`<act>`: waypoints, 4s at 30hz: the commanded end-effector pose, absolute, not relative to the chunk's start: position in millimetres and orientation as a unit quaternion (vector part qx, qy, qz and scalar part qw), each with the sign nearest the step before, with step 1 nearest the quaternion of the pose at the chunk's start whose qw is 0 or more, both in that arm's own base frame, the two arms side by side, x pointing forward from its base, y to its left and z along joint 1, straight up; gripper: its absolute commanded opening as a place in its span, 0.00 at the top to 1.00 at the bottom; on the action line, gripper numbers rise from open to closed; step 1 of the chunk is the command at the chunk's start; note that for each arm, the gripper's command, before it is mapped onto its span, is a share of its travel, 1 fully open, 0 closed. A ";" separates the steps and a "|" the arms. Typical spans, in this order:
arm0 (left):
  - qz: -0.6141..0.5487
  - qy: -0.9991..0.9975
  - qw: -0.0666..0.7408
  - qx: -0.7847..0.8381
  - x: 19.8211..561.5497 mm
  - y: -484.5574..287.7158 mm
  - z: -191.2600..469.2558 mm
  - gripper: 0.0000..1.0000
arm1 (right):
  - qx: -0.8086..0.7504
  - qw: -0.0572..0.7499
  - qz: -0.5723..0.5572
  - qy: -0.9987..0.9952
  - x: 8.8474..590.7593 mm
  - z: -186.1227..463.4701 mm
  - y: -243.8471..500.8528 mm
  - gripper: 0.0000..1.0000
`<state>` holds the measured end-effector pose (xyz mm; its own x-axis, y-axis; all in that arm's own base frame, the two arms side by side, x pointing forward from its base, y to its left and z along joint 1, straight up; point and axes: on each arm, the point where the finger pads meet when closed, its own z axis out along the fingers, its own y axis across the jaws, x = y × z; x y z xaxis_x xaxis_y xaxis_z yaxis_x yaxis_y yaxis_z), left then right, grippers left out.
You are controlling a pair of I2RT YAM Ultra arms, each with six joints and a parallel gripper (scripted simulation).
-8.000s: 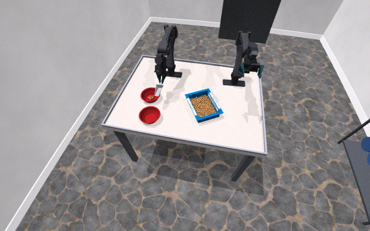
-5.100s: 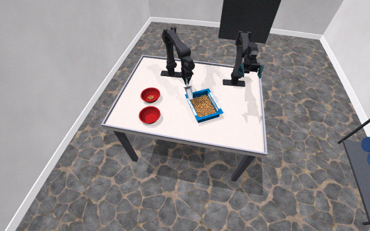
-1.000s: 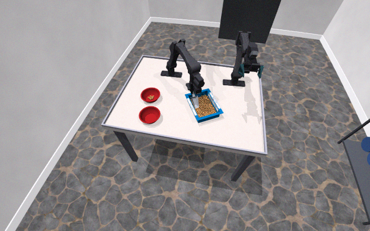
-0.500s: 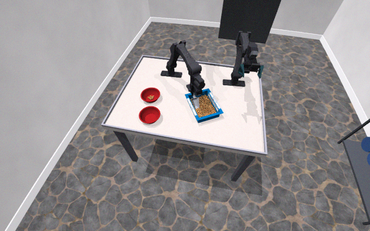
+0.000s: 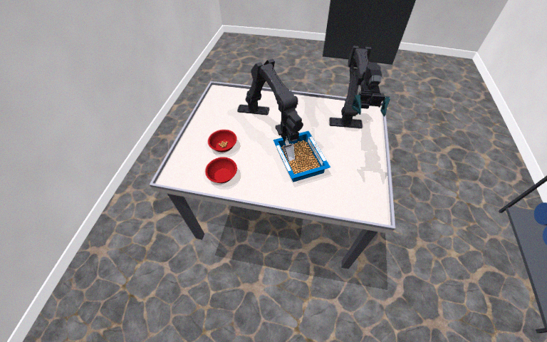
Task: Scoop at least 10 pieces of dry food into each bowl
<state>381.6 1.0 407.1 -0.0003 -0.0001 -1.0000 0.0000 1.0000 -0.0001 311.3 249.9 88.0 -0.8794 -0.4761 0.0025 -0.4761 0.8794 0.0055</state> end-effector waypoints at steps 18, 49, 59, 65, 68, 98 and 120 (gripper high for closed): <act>0.000 0.701 0.714 0.000 378.5 1.0 415.8 0.00 | 0.235 -0.011 -0.008 -0.972 298.8 142.7 236.1 1.00; 0.000 0.701 0.714 0.000 378.5 1.0 415.8 0.00 | 0.242 -0.015 -0.010 -0.970 293.4 123.2 239.0 1.00; 0.000 0.701 0.714 0.000 378.5 1.0 415.8 0.00 | 0.242 0.007 -0.001 -0.970 286.8 96.3 230.8 1.00; 0.000 0.701 0.714 0.000 378.5 1.0 415.8 0.00 | 0.245 -0.028 -0.017 -0.969 296.7 121.0 243.7 1.00; 0.000 0.701 0.714 0.000 378.5 1.0 415.8 0.00 | 0.241 -0.013 -0.010 -0.970 301.5 107.1 240.6 1.00; 0.000 0.701 0.714 0.000 378.5 1.0 415.8 0.00 | 0.244 -0.016 -0.010 -0.970 313.0 108.0 250.3 1.00; 0.000 0.701 0.714 0.000 378.5 1.0 415.8 0.00 | 0.238 -0.011 -0.008 -0.971 298.6 131.3 236.0 1.00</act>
